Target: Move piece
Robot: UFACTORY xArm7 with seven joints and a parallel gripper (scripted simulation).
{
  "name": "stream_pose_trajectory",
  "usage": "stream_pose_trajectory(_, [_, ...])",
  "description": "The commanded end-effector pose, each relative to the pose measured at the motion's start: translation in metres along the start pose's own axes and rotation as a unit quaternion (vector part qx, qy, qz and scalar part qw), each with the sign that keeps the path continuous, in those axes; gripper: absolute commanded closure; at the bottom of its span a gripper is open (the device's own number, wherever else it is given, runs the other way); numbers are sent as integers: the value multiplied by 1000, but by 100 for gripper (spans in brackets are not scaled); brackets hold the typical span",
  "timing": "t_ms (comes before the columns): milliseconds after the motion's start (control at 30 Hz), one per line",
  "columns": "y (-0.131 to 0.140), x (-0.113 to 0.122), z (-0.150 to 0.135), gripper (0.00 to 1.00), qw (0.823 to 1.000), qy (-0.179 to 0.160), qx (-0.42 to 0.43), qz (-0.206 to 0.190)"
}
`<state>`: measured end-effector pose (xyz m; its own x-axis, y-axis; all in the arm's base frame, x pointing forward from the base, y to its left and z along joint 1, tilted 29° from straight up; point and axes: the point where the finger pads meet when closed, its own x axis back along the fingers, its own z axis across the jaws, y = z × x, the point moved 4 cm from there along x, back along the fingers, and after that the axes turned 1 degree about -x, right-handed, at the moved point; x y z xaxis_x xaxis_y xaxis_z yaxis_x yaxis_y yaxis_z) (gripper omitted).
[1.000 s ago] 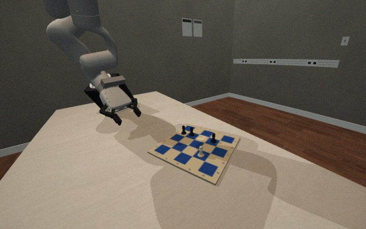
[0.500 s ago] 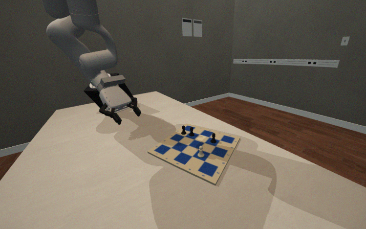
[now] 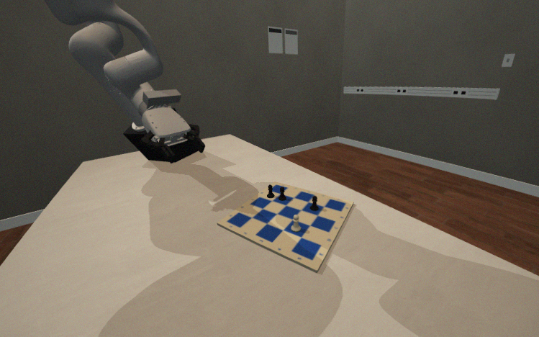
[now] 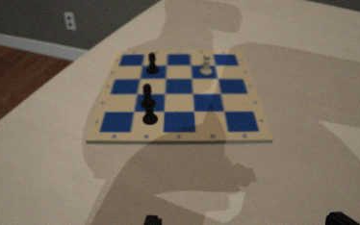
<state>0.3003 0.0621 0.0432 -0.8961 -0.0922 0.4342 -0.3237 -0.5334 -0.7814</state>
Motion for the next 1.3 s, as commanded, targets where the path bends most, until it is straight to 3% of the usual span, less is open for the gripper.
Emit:
stream_pose_trajectory(0, [-17, 13, 1, 0, 1000, -1, 1, -6])
stream_pose_trajectory(433, [-25, 14, 3, 0, 1000, 6, -7, -1])
stream_pose_trajectory(533, [-32, 4, 11, 0, 999, 28, -34, 0])
stream_pose_trajectory(700, [-62, -31, 43, 0, 983, 107, -146, 10])
stream_pose_trajectory(733, [-62, -31, 43, 0, 983, 107, -146, 10])
stream_pose_trajectory(800, [-80, -50, 59, 0, 964, 150, -218, 21])
stream_pose_trajectory(833, [-80, -50, 59, 0, 964, 150, -218, 21])
stream_pose_trajectory(867, [-90, -60, 67, 0, 950, 173, -259, 29])
stream_pose_trajectory(967, [-90, -60, 67, 0, 950, 173, -259, 29])
stream_pose_trajectory(1033, [-112, -80, 82, 0, 910, 217, -350, 50])
stream_pose_trajectory(1100, [-112, -80, 82, 0, 910, 217, -350, 50])
stream_pose_trajectory(1133, [-122, -90, 88, 0, 883, 239, -399, 62])
stream_pose_trajectory(1200, [-122, -90, 88, 0, 883, 239, -399, 62])
stream_pose_trajectory(1233, [-133, -100, 93, 0, 851, 259, -450, 74])
stream_pose_trajectory(1267, [-133, -100, 93, 0, 851, 259, -450, 74])
